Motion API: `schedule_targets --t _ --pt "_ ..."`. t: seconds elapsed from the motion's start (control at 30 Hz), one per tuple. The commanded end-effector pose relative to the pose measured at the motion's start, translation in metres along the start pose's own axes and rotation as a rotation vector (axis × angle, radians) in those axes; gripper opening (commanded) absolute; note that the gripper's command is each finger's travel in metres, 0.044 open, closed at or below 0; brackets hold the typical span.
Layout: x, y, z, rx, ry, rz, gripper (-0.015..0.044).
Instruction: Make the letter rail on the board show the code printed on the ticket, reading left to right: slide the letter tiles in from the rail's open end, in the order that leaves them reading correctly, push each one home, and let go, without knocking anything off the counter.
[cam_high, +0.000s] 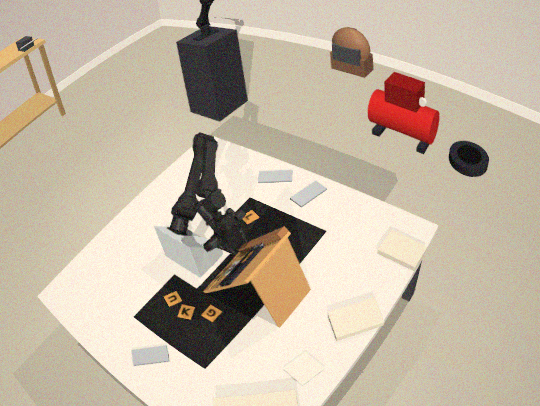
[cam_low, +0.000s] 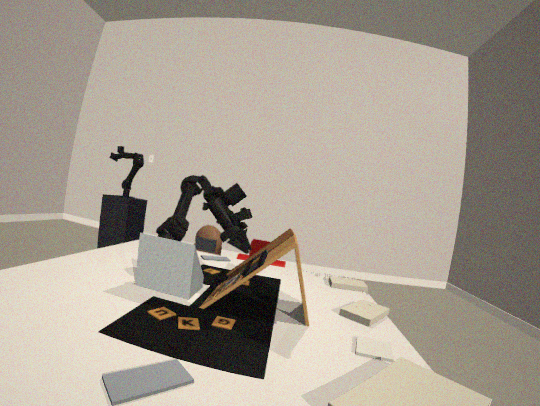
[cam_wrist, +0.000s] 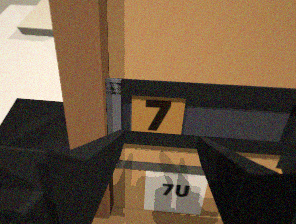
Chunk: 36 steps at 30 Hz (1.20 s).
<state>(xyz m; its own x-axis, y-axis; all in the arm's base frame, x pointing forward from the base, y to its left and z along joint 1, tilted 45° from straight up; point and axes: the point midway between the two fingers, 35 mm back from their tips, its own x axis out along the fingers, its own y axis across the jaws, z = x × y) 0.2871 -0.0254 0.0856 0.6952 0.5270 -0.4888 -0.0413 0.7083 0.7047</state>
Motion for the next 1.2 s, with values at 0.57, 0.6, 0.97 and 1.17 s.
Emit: schedule_targets --t 0.57,0.6,0.97,1.17 --pt "-0.0056 0.0014 0.0034 -0.007 -0.004 0.003 0.0295" --pt "-0.0056 0.0014 0.0035 -0.007 -0.004 0.003 0.0295" --pt "-0.0060 0.0020 0.0047 -0.007 -0.004 0.003 0.0295" --pt "-0.0056 0.0009 0.0025 0.001 -0.001 -0.001 0.0269"
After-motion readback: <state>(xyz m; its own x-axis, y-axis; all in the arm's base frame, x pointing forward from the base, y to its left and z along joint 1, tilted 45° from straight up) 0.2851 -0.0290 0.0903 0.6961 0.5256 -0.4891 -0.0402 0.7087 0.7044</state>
